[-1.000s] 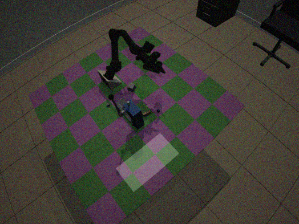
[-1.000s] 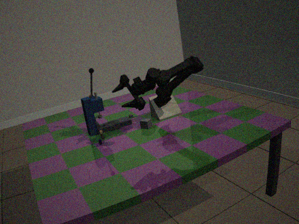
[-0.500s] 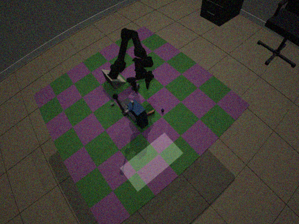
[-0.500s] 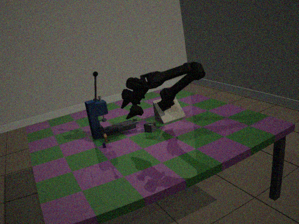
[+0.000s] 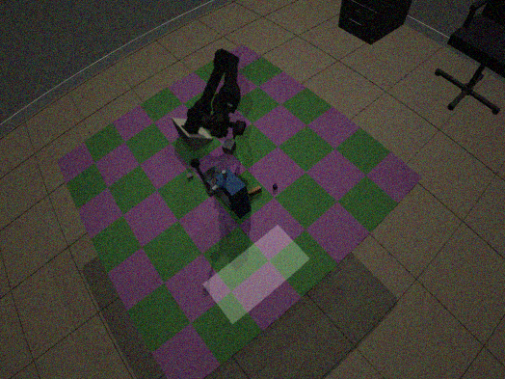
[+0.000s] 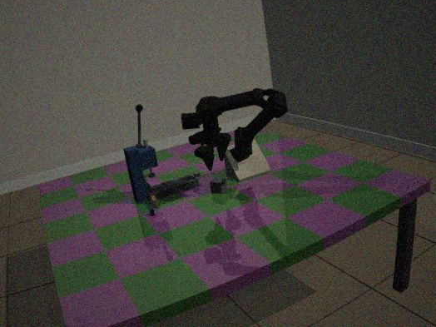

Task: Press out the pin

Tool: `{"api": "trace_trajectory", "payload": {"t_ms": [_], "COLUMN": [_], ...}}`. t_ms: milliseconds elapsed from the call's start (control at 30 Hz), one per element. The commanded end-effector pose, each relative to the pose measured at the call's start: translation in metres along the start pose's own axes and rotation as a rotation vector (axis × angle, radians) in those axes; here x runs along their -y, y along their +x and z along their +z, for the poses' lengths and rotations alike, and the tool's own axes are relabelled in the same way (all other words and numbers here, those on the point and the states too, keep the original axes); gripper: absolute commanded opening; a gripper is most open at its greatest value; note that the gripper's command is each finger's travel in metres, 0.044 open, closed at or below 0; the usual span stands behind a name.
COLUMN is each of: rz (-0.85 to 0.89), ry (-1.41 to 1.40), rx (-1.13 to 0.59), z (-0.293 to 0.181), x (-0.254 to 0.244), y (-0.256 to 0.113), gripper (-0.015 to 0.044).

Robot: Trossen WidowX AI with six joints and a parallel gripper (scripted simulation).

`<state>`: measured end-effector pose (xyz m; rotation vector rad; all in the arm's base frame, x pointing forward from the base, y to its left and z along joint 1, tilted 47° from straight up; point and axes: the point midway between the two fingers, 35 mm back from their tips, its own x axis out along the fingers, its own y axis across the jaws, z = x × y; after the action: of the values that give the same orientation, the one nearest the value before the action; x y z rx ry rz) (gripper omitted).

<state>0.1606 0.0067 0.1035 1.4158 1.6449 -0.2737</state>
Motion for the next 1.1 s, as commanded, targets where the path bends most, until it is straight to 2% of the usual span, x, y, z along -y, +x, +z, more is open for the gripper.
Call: {"api": "trace_trajectory", "payload": {"t_ms": [0,500,667,1067], "rz": [0.019,0.015,-0.006,0.003], "ry": [0.081,0.07,0.05,0.06], "rx": [-0.055,-0.05,-0.057,-0.049], "z": [-0.008,-0.007,-0.007,-0.005], "x": [-0.001,-0.001,-0.007,-0.008], "y": [-0.004,-0.004,0.019,0.034], "gripper": [0.044,0.044,0.044,0.044]}}
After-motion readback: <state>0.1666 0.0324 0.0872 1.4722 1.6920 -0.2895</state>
